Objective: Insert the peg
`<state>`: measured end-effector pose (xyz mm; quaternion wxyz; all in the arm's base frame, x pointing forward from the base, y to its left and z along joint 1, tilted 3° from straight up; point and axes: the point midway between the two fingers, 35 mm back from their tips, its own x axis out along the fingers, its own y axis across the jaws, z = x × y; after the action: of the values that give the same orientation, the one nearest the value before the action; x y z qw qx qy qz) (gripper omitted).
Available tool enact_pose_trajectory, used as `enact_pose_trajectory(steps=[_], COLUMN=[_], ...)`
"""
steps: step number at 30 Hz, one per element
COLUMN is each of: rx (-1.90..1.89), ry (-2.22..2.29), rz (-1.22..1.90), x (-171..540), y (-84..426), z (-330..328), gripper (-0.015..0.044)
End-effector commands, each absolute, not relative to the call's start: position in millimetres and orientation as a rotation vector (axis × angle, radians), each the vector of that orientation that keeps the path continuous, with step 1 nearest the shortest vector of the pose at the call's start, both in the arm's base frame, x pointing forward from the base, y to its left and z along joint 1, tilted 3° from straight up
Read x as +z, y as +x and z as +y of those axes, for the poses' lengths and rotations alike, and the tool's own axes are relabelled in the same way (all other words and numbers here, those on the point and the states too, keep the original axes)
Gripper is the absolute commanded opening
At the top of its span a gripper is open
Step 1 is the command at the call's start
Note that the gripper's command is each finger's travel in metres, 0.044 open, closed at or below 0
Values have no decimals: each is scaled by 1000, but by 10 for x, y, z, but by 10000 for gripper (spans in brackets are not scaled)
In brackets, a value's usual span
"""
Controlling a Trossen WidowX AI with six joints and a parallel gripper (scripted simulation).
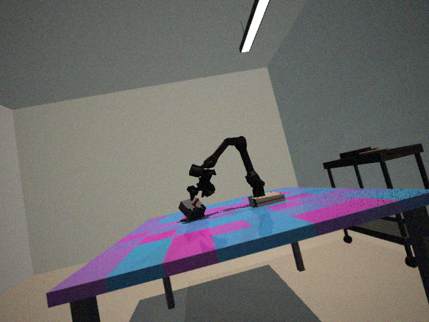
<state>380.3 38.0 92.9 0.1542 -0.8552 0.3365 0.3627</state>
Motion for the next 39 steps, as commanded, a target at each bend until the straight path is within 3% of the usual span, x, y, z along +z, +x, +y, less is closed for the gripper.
enact_pose_trajectory(steps=[1, 39], rx=[1017, 1030], ry=[-2449, -2452], rz=[960, 959], x=[1035, 1380], y=[3778, 3414], z=[421, 760], gripper=[440, 440])
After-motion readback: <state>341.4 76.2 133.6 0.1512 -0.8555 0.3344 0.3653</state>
